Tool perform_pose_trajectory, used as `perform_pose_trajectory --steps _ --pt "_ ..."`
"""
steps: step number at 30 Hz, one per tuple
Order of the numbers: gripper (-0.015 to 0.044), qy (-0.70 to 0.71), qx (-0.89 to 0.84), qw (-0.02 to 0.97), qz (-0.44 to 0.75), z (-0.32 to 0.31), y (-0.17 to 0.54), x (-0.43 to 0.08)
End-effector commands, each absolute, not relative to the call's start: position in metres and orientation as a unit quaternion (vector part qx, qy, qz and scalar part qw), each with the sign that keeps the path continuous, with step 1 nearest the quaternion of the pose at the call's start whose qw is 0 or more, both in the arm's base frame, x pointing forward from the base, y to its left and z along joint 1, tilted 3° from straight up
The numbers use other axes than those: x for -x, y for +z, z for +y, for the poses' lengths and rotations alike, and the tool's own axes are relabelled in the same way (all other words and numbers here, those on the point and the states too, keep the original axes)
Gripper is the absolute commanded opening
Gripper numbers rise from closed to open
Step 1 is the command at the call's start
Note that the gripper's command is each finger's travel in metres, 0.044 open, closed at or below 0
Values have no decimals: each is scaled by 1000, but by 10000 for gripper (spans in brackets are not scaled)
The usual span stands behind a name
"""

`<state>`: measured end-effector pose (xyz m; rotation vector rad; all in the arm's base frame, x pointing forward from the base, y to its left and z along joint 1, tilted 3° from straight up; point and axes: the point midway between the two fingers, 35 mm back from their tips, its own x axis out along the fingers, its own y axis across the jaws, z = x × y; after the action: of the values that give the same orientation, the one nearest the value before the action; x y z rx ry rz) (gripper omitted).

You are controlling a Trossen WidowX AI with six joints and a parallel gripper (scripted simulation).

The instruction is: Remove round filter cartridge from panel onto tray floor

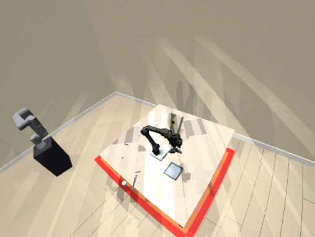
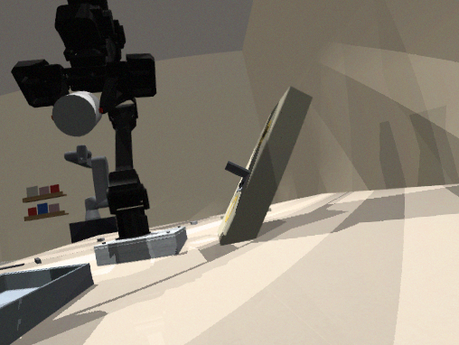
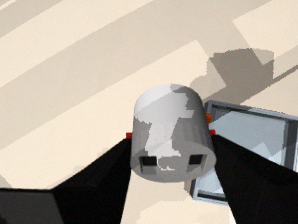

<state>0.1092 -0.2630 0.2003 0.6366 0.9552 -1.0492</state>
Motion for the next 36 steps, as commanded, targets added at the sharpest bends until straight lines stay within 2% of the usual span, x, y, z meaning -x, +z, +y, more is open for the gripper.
perform_pose_trajectory --steps 1,21,36 --pt "0 -506 -300 693 416 -272 187 -88" --pt "0 -629 -364 585 359 -275 109 13" --pt "0 -633 -366 581 357 -277 65 17"
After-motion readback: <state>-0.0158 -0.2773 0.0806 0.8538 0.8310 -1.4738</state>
